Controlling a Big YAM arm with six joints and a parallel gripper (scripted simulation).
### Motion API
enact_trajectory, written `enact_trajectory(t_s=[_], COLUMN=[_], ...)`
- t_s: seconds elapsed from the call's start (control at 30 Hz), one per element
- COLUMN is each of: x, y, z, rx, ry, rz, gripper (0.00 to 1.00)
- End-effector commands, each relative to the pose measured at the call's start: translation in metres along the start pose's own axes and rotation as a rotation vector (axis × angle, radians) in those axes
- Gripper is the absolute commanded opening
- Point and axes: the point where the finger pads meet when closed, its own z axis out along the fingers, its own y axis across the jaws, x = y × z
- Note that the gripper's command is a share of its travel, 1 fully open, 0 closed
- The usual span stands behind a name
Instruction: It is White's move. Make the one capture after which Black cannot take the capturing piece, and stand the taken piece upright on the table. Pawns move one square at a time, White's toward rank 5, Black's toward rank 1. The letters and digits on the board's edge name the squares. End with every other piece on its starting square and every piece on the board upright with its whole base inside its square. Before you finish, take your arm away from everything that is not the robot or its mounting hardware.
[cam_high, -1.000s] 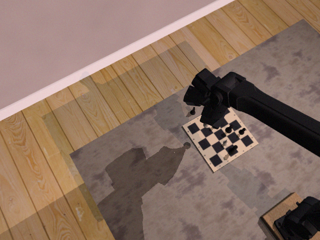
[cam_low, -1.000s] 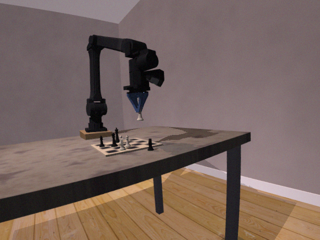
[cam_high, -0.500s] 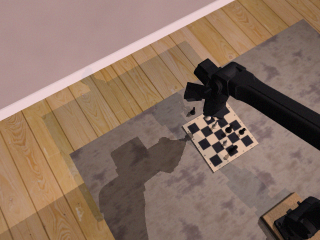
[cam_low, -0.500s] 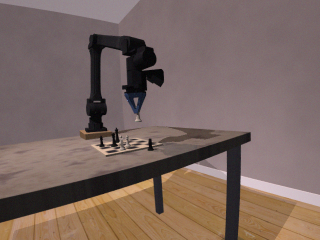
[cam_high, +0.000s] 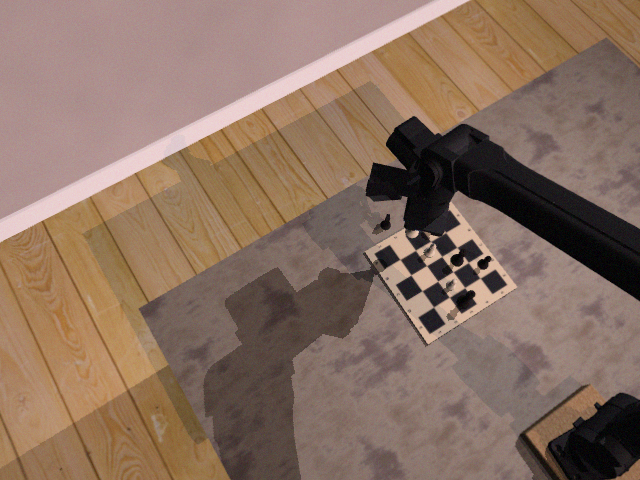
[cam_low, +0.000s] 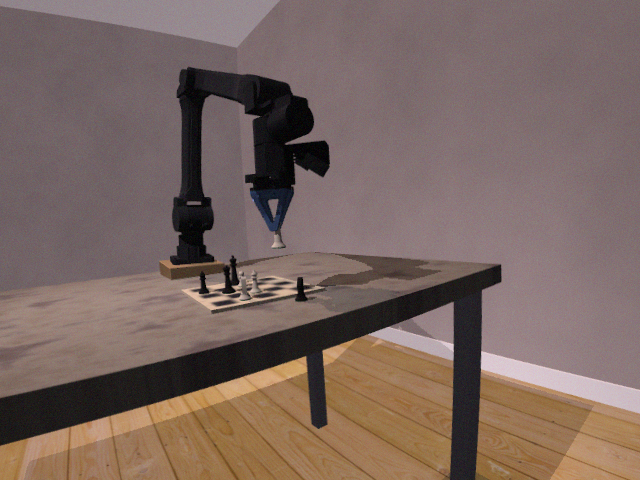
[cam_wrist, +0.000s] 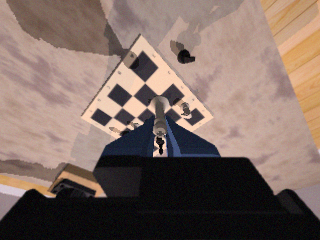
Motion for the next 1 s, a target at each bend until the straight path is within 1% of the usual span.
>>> enact_trajectory(t_s=[0.0, 0.23, 0.3, 0.43, 0.53, 0.57, 0.67, 0.97], x=[-0.005, -0.005, -0.005, -0.005, -0.004, -0.004, -0.006, -0.006], y=[0.002, 0.002, 0.002, 0.002, 0.002, 0.002, 0.001, 0.001], z=[0.018, 0.053, 0.053, 0.069, 0.077, 0.078, 0.074, 0.075], rx=[0.000, 0.000, 0.000, 0.000, 0.000, 0.000, 0.011, 0.009], ry=[-0.008, -0.007, -0.007, -0.007, -0.007, -0.007, -0.020, -0.018], rz=[-0.022, -0.014, -0.014, -0.012, -0.009, -0.008, -0.008, -0.008], gripper=[0.00, 0.00, 0.00, 0.00, 0.00, 0.00, 0.00, 0.00])
